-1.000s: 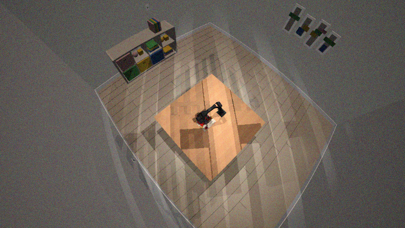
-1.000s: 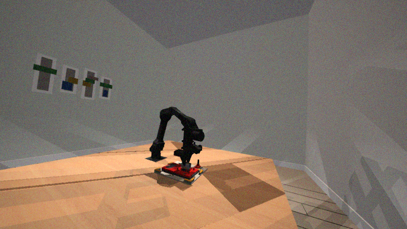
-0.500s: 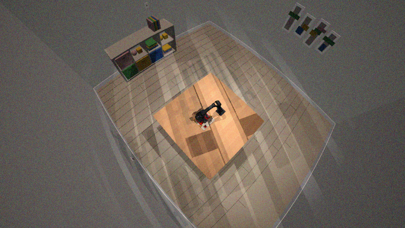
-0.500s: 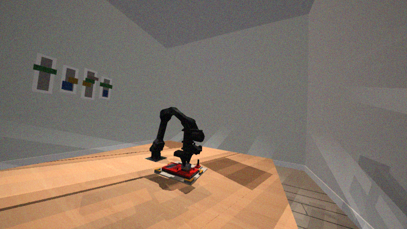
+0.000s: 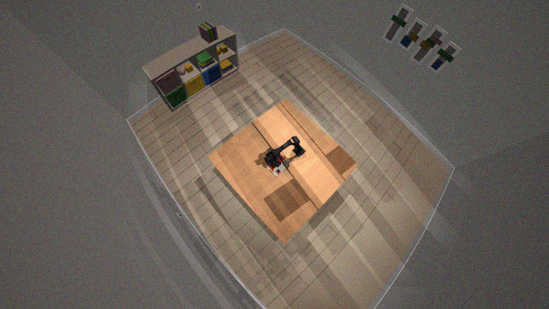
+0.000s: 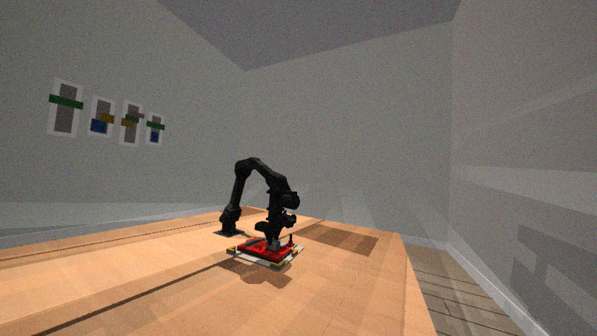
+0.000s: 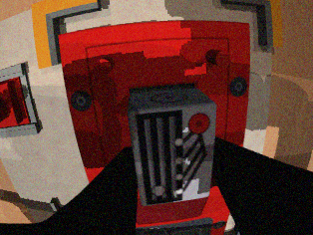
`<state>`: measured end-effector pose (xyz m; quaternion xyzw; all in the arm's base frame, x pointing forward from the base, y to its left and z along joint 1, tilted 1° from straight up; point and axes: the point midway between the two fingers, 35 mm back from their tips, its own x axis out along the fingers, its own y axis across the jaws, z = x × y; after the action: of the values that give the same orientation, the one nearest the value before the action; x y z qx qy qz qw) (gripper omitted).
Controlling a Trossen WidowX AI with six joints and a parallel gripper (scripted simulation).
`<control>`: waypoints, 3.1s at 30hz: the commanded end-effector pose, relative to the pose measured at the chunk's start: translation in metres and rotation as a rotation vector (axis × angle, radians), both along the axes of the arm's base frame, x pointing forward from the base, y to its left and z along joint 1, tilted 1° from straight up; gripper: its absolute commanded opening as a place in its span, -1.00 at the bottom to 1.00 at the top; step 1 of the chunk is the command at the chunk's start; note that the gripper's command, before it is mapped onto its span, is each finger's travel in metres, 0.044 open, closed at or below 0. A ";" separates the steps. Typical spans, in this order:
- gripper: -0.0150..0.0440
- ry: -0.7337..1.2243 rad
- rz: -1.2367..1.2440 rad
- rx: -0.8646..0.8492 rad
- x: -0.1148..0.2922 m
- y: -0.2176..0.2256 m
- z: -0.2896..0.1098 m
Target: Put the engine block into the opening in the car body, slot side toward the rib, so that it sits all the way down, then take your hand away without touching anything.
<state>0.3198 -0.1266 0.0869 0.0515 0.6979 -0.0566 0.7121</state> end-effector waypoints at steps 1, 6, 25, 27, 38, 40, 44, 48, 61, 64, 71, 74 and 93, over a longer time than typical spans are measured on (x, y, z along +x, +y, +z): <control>0.05 0.000 -0.002 0.000 0.000 0.000 -0.001; 0.05 0.000 -0.002 0.000 0.000 0.000 -0.003; 0.05 0.000 0.000 0.000 0.000 0.000 -0.008; 0.05 0.000 0.000 0.000 0.000 0.000 -0.008; 0.49 0.000 0.000 0.000 0.000 0.000 -0.008; 0.67 0.000 0.000 0.000 0.000 0.000 -0.008; 1.00 0.000 0.000 0.000 0.000 0.000 -0.008; 1.00 0.000 0.000 0.000 0.000 0.000 -0.008; 1.00 0.000 0.001 0.000 0.000 -0.001 0.006; 0.91 0.000 0.001 0.000 0.000 -0.001 0.006; 0.29 0.000 0.001 0.000 0.000 -0.001 0.006; 0.02 0.000 0.001 0.000 0.000 -0.001 0.006; -0.49 0.000 0.001 0.000 0.000 -0.001 0.006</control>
<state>0.3202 -0.1269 0.0921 0.0526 0.6978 -0.0567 0.7121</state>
